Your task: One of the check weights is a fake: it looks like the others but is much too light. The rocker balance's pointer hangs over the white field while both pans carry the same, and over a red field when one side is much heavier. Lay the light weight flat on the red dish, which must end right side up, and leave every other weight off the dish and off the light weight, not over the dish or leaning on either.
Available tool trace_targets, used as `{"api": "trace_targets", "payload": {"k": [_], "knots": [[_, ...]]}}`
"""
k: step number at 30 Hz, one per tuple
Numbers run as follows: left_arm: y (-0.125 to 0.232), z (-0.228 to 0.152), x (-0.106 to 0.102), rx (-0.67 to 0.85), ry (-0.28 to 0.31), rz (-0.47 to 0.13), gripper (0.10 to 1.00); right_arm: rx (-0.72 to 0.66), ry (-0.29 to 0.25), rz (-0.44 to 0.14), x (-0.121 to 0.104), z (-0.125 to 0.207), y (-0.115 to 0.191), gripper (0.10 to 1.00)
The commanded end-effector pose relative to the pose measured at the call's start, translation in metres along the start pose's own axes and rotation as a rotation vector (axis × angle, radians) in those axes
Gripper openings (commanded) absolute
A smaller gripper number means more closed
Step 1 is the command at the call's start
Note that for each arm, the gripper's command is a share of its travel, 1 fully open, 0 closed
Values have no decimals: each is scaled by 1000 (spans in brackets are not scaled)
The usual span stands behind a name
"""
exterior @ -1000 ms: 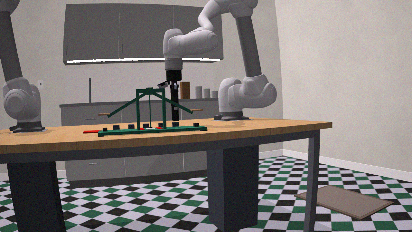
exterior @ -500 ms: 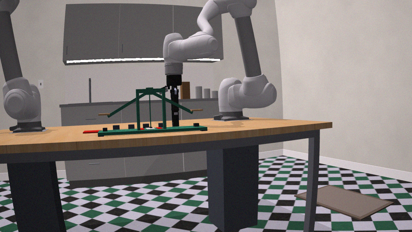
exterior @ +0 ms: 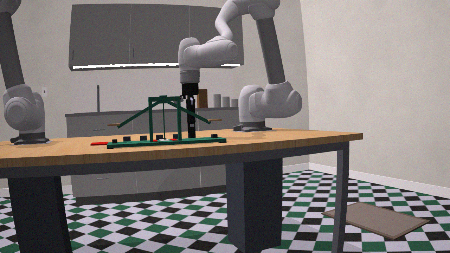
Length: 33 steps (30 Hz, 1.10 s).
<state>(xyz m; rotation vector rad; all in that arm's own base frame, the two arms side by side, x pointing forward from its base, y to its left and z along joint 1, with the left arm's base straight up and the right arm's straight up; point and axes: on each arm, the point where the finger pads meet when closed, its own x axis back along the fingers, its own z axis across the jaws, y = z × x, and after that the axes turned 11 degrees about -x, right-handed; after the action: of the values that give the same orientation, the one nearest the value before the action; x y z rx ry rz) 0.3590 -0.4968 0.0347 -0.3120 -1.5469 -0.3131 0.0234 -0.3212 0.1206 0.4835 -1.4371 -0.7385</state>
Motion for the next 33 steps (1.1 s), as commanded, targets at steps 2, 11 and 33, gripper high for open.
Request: {"api": "trace_targets", "payload": {"k": [2,11,33], "knots": [[0,0,1,0,-1,0,460,0,-1,1,1,0,0,1000],[0,0,1,0,-1,0,460,0,-1,1,1,0,0,1000],[0,0,1,0,-1,0,243,0,-1,1,1,0,0,1000]]}}
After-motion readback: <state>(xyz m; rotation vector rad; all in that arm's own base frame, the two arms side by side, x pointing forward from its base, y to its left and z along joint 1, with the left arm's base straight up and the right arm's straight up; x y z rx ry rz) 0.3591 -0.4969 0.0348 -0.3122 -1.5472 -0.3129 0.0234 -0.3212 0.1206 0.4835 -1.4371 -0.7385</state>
